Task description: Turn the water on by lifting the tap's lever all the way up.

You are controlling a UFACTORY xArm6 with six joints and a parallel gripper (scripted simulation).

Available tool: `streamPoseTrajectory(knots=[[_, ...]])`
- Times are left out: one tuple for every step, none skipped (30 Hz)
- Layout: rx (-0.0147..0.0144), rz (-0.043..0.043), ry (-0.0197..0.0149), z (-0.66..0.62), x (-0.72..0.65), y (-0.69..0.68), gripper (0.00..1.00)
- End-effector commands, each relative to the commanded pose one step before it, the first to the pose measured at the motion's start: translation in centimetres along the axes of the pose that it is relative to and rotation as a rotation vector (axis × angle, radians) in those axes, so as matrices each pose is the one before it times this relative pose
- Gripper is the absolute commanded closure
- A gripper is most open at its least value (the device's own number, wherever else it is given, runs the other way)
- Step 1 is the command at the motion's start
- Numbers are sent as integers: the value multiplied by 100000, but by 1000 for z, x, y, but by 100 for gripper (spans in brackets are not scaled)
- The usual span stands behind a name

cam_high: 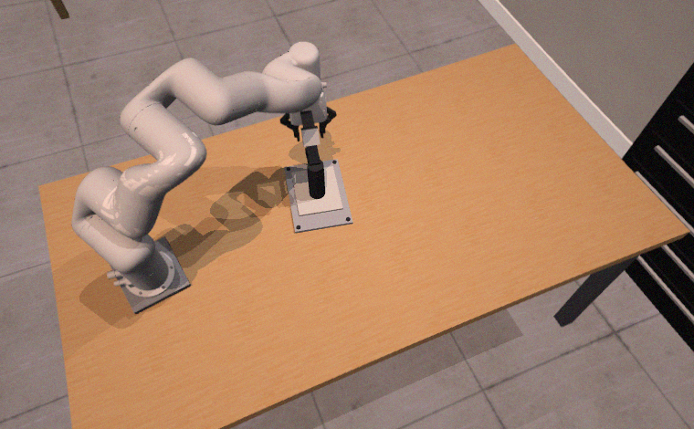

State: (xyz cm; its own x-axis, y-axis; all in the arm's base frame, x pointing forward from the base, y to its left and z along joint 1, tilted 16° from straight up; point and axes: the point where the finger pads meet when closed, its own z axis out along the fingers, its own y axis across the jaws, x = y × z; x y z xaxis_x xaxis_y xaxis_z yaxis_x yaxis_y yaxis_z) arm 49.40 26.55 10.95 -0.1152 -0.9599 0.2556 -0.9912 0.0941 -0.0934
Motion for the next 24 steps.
streamPoseTrajectory(knots=[[384,58,-326,-223,-62,-109,31],[0,0,0,5,0,0,31],[0,0,0,8,0,0,31],[0,0,0,12,0,0,31],[0,0,0,16,0,0,31],[0,0,0,0,0,0,31],[0,0,0,0,0,0,31],[0,0,0,20,0,0,31],[0,0,0,25,0,0,31],[0,0,0,30,0,0,31],[0,0,0,35,0,0,31],[0,0,0,40,0,0,31],[0,0,0,46,0,0,31],[0,0,0,51,0,0,31],[0,0,0,57,0,0,31],[0,0,0,62,0,0,31],[0,0,0,67,0,0,31],[0,0,0,72,0,0,31],[0,0,0,77,0,0,31],[0,0,0,82,0,0,31],[0,0,0,86,0,0,31],[0,0,0,90,0,0,31],[0,0,0,0,0,0,31],[0,0,0,0,0,0,31]])
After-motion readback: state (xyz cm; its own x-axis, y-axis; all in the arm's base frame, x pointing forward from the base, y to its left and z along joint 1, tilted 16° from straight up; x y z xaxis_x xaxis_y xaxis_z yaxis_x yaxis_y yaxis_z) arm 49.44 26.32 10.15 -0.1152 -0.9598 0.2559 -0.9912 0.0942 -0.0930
